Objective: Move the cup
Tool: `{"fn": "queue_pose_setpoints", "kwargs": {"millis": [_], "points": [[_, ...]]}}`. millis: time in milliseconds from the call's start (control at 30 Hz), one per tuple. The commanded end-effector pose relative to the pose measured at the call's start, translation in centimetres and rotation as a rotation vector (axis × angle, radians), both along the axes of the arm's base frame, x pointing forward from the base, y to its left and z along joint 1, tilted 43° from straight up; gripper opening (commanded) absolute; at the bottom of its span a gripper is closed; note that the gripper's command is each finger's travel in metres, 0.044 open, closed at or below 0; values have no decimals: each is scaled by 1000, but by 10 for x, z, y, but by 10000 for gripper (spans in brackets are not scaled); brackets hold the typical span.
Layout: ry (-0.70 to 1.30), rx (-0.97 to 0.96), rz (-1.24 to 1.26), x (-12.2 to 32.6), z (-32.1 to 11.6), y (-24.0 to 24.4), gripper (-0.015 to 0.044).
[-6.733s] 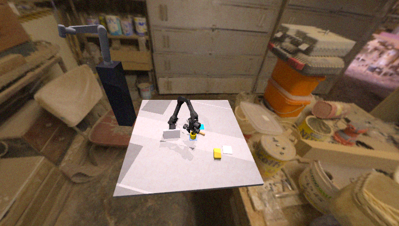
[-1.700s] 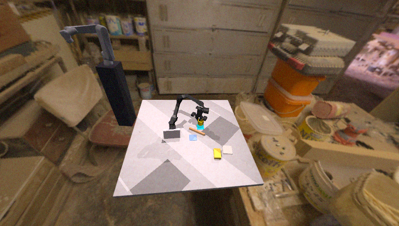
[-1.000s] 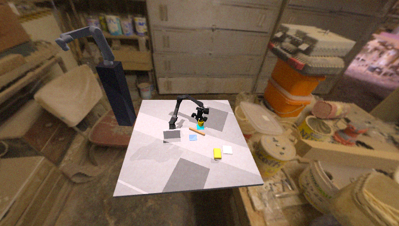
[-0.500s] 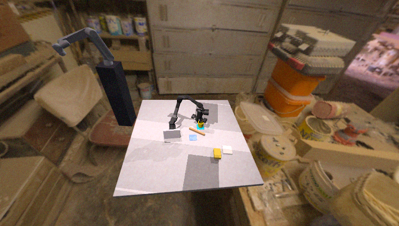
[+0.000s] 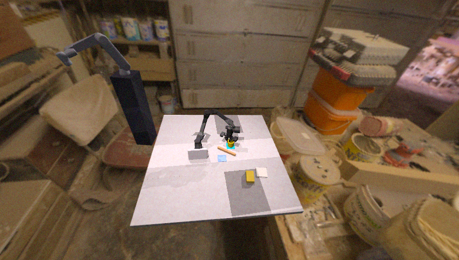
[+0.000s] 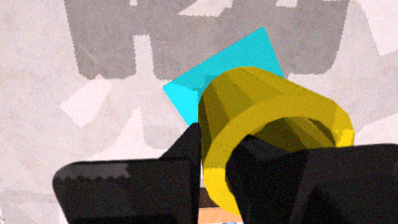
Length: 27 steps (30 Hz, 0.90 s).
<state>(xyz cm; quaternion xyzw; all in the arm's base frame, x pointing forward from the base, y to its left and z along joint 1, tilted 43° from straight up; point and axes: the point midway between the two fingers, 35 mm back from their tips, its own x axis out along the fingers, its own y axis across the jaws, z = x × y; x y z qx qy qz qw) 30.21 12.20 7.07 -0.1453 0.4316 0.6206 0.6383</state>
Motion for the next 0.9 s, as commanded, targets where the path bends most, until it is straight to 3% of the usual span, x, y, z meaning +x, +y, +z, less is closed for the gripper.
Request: {"fn": "queue_pose_setpoints", "kwargs": {"millis": [0, 100, 300, 867], "points": [[0, 0, 1, 0, 0, 0, 0], [0, 0, 1, 0, 0, 0, 0], [0, 0, 1, 0, 0, 0, 147], [1, -1, 1, 3, 9, -9, 147]]}}
